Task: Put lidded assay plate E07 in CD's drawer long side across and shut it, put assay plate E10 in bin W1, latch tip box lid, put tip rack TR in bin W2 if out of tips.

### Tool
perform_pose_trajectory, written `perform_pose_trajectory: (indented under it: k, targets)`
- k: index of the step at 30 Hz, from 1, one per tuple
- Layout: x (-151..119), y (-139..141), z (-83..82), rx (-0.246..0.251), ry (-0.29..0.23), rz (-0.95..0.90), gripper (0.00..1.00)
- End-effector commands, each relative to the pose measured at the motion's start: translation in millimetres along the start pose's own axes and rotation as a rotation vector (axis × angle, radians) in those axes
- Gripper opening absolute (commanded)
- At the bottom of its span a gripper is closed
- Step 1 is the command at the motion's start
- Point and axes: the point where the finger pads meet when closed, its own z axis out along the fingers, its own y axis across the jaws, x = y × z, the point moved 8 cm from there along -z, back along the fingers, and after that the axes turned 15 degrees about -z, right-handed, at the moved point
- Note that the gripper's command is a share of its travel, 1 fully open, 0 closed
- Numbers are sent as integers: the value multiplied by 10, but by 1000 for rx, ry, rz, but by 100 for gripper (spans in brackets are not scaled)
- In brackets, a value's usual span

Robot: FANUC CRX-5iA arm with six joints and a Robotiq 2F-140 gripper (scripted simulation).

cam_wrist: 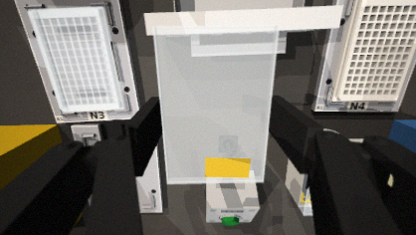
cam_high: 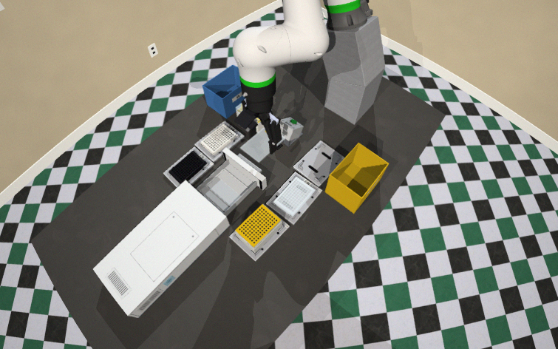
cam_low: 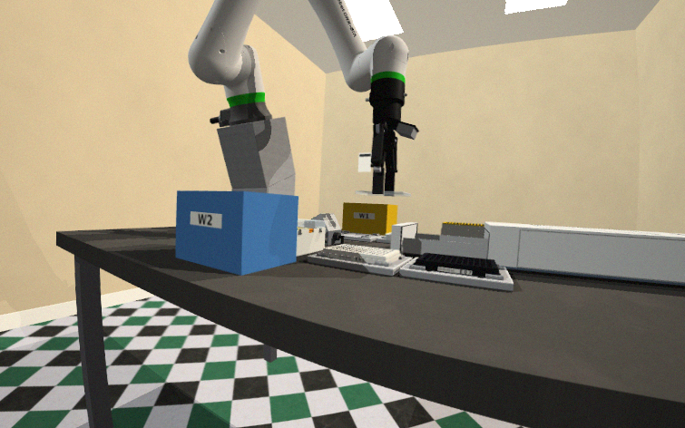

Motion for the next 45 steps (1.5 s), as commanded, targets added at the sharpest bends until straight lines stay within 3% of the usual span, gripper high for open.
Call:
perform_pose_trajectory:
  k: [1, 45]
  targets:
    - [52, 76, -5, 1, 0, 0, 10]
    - [568, 980, -5, 0, 1, 0, 10]
